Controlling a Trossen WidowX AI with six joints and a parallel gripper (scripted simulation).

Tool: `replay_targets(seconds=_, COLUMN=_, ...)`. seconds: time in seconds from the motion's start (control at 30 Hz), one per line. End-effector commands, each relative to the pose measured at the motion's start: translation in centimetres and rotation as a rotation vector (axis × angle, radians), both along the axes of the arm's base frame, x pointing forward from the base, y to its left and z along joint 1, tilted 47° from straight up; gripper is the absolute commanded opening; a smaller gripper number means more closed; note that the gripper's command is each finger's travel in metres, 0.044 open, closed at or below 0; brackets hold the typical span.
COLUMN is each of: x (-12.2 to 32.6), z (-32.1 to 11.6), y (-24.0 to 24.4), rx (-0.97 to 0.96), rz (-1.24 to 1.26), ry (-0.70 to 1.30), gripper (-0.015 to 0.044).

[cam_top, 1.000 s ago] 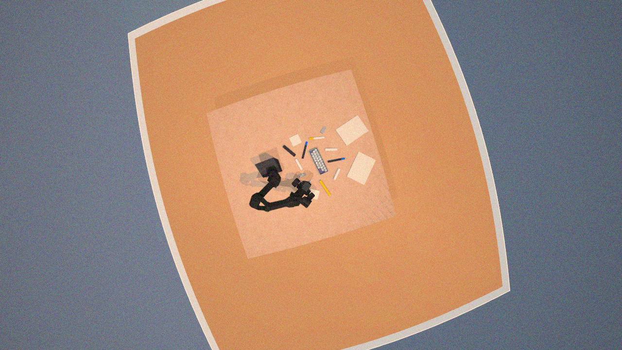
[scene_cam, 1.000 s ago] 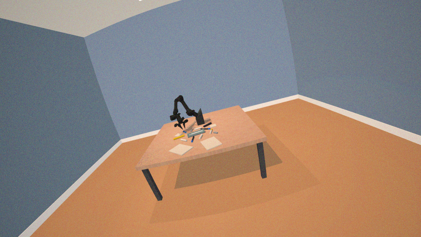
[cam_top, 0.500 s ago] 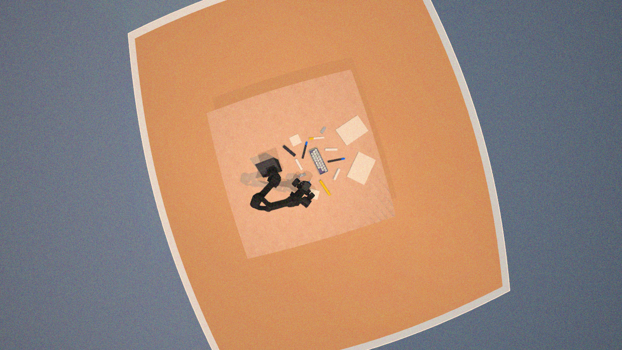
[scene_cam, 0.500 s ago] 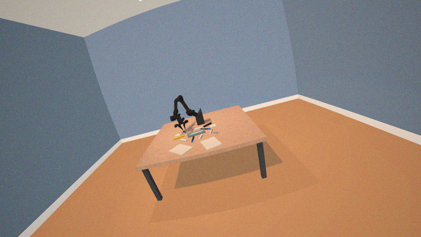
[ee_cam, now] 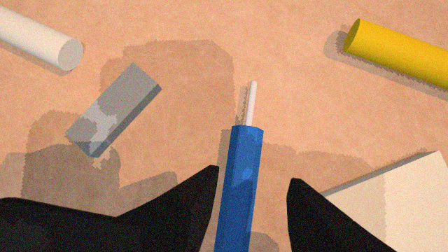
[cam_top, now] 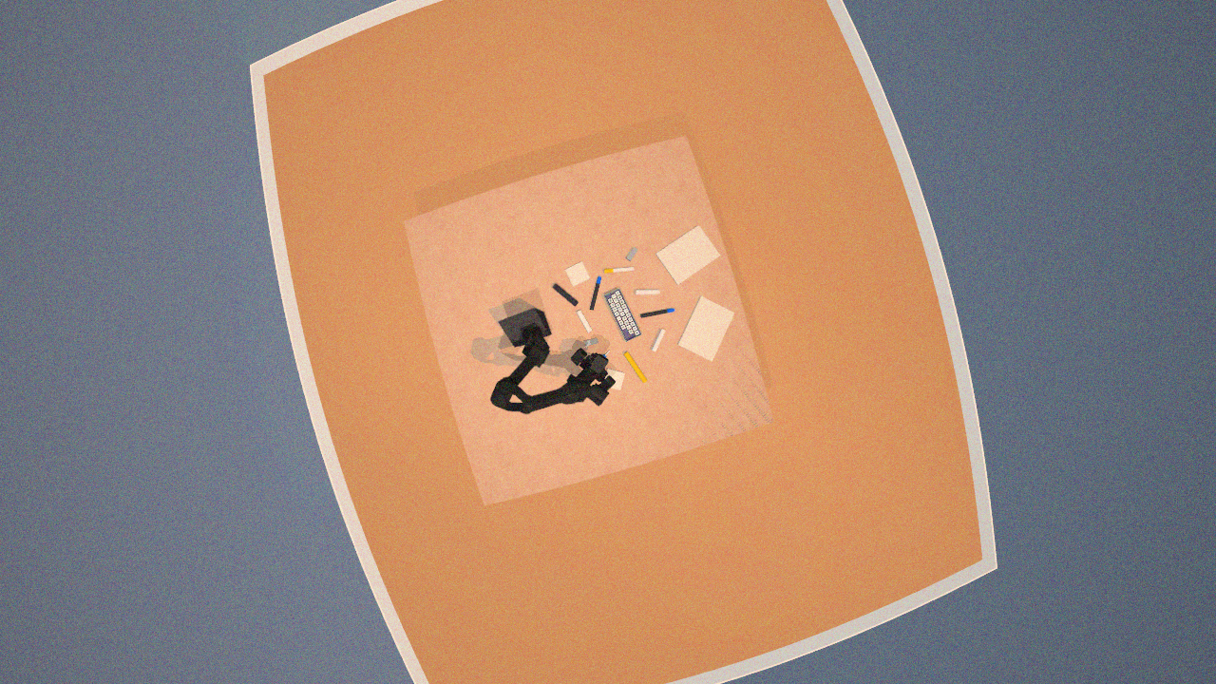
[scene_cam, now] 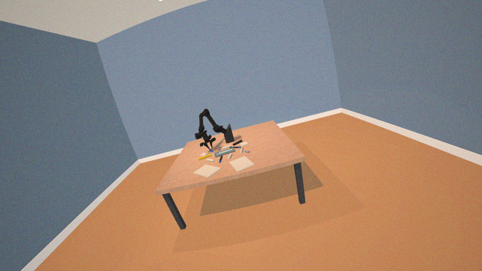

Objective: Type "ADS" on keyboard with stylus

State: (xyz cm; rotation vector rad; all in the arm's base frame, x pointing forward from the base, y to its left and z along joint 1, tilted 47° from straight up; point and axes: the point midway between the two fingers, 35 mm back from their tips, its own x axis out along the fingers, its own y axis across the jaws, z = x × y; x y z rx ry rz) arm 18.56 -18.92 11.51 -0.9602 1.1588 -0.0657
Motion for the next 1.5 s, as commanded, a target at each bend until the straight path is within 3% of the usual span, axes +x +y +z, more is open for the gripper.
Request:
replay_targets(seconds=0.0, x=-0.1, z=-0.5, y=-0.1, rx=0.007, rz=0.004, ry=0.008, gripper=0.0150)
replay_targets(seconds=1.47, x=-0.1, z=-2.1, y=-1.8, rx=0.007, rz=0.004, ry=0.009, gripper=0.0150)
